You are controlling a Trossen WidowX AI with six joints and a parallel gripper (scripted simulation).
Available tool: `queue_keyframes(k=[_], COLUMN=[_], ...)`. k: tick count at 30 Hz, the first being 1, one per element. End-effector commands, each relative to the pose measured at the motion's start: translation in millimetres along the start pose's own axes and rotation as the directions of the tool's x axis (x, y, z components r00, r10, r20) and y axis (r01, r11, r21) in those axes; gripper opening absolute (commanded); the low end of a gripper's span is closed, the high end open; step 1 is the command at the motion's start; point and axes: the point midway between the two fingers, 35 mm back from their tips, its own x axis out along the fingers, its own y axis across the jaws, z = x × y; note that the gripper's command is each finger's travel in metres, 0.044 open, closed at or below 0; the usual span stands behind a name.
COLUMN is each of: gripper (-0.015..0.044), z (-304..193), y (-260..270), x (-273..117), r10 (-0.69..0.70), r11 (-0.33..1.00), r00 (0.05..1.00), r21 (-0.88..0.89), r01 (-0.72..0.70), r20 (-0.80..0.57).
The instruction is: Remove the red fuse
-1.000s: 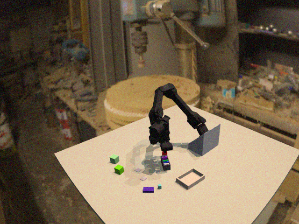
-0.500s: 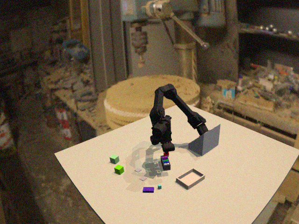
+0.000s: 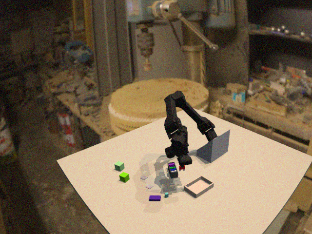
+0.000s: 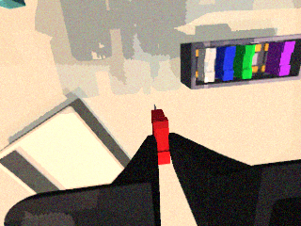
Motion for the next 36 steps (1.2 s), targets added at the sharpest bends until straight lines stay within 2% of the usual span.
queue_keyframes(k=[1, 16, 36], gripper=[0.0000, 0.0000, 0.0000], z=[-13.7, -71.7, -74.3], y=[22.2, 89.5, 92.4], x=[-0.5, 7.1, 29.6], r10=[0.003, -0.008, -0.009], r11=[1.000, 1.000, 1.000], r00=[1.000, 1.000, 1.000], r21=[0.001, 0.006, 0.007], r01=[-0.003, 0.008, 0.009], r20=[-0.004, 0.000, 0.001])
